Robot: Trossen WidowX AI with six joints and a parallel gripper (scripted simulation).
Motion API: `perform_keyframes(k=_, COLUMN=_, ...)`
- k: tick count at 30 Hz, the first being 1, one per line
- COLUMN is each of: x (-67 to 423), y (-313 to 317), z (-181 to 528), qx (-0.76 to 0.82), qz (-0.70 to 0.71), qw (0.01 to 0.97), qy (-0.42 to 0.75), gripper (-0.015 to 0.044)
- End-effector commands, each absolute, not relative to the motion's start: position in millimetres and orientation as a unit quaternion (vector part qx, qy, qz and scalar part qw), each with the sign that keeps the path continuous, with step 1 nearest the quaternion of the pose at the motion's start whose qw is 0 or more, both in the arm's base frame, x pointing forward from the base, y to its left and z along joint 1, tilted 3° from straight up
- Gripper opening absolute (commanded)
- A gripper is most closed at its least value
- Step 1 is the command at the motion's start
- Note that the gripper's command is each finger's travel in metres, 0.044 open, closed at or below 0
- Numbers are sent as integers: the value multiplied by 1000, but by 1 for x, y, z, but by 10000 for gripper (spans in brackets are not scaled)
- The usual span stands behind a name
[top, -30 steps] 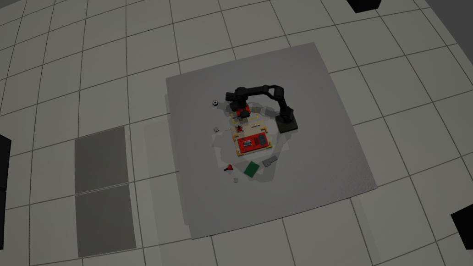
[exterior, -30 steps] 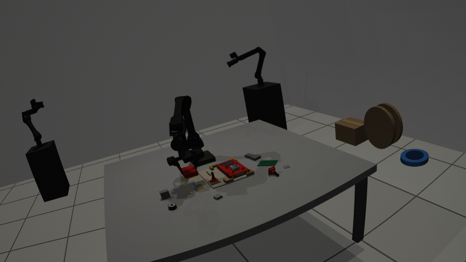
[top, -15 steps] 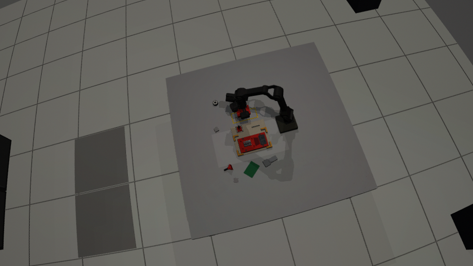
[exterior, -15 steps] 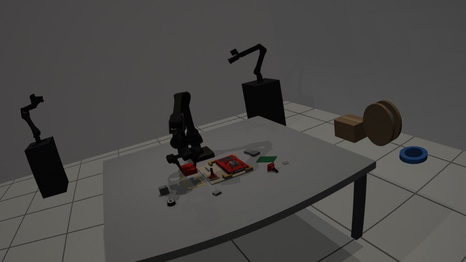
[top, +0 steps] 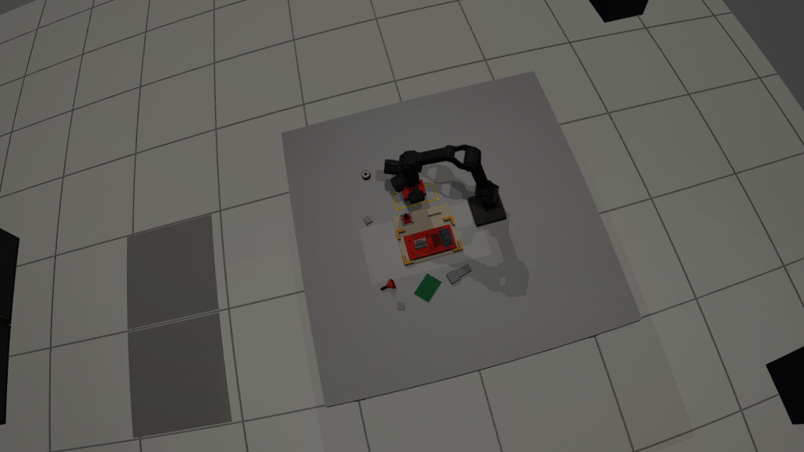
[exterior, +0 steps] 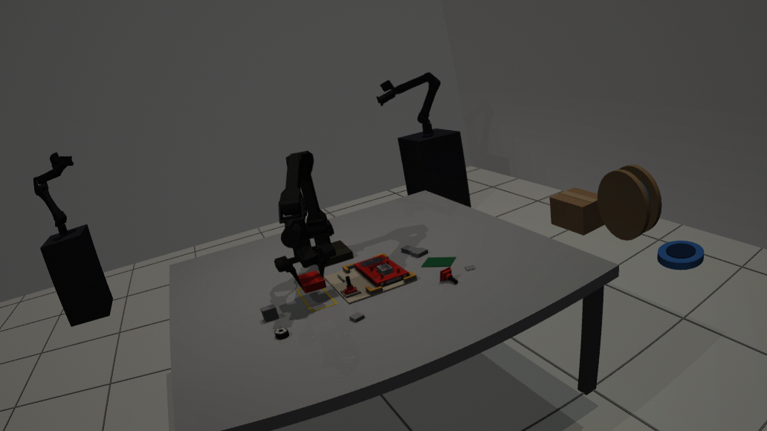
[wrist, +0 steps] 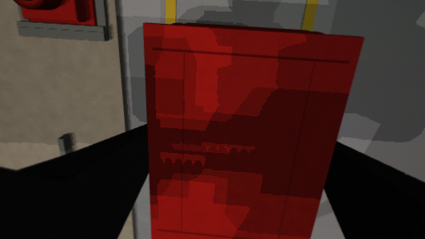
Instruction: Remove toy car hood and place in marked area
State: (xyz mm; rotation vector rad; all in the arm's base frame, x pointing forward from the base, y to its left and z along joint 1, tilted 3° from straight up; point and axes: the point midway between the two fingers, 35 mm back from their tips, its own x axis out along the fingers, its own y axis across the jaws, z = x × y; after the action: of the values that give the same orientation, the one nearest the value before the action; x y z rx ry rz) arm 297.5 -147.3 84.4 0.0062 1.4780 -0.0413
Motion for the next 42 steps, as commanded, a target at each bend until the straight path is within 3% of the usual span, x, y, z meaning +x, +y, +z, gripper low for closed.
perform_keyframes(k=1, x=297, y=-146, z=79, qx=4, qz=-15, qw=737, qy=675, gripper=0)
perform_keyframes(k=42, x=297, y=-146, z=57, qx=4, qz=-15, qw=737, qy=676, gripper=0)
